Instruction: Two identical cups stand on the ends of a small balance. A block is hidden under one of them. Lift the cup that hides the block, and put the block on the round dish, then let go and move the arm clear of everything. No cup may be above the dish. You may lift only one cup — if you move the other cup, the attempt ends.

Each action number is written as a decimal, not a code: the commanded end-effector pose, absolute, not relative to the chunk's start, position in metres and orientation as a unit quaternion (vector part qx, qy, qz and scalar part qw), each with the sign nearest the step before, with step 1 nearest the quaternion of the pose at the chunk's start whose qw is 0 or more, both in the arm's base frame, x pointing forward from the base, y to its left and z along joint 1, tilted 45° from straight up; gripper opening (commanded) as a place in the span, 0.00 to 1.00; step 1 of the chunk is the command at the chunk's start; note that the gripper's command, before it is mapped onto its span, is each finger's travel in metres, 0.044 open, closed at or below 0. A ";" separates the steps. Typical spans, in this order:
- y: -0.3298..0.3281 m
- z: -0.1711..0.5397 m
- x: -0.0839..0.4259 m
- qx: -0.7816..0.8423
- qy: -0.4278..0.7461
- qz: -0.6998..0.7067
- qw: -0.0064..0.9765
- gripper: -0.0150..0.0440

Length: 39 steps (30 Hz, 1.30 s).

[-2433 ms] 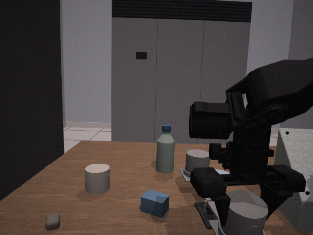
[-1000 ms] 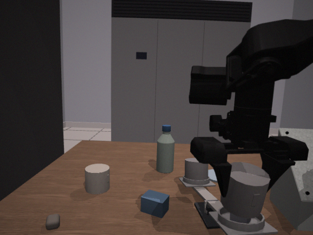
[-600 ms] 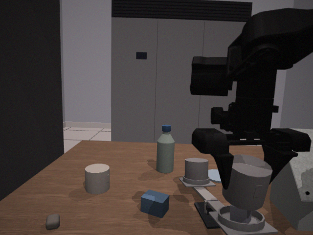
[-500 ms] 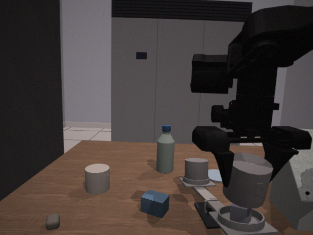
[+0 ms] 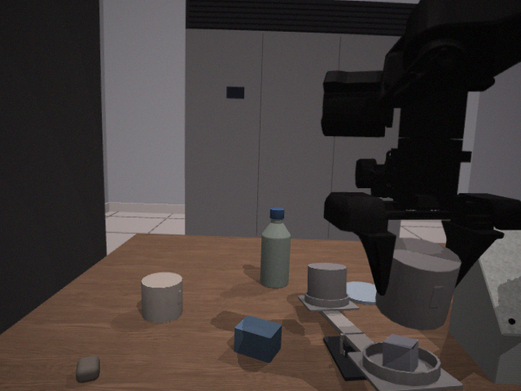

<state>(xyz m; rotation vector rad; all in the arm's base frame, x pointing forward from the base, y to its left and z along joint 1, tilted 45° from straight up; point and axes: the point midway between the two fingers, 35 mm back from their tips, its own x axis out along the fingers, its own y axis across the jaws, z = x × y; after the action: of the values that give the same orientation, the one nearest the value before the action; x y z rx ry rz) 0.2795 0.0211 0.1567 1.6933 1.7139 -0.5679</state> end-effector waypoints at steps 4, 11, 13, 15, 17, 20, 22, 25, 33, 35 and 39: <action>0.014 0.164 0.278 0.648 0.652 -0.216 0.329 0.25; 0.018 0.161 0.278 0.647 0.655 -0.216 0.327 0.25; 0.018 0.161 0.278 0.647 0.655 -0.216 0.327 0.25; 0.018 0.161 0.278 0.647 0.655 -0.216 0.327 0.25; 0.018 0.161 0.278 0.647 0.655 -0.216 0.327 0.25; 0.018 0.161 0.278 0.647 0.655 -0.216 0.327 0.25; 0.018 0.161 0.278 0.647 0.655 -0.216 0.327 0.25; 0.018 0.161 0.278 0.647 0.655 -0.216 0.327 0.25; 0.018 0.161 0.278 0.647 0.655 -0.216 0.327 0.25; 0.018 0.161 0.278 0.647 0.655 -0.216 0.327 0.25; 0.018 0.161 0.278 0.647 0.655 -0.216 0.327 0.25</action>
<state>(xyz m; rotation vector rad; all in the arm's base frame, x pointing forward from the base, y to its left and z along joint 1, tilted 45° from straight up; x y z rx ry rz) 0.2778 0.0182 0.1606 1.6920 1.7177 -0.5652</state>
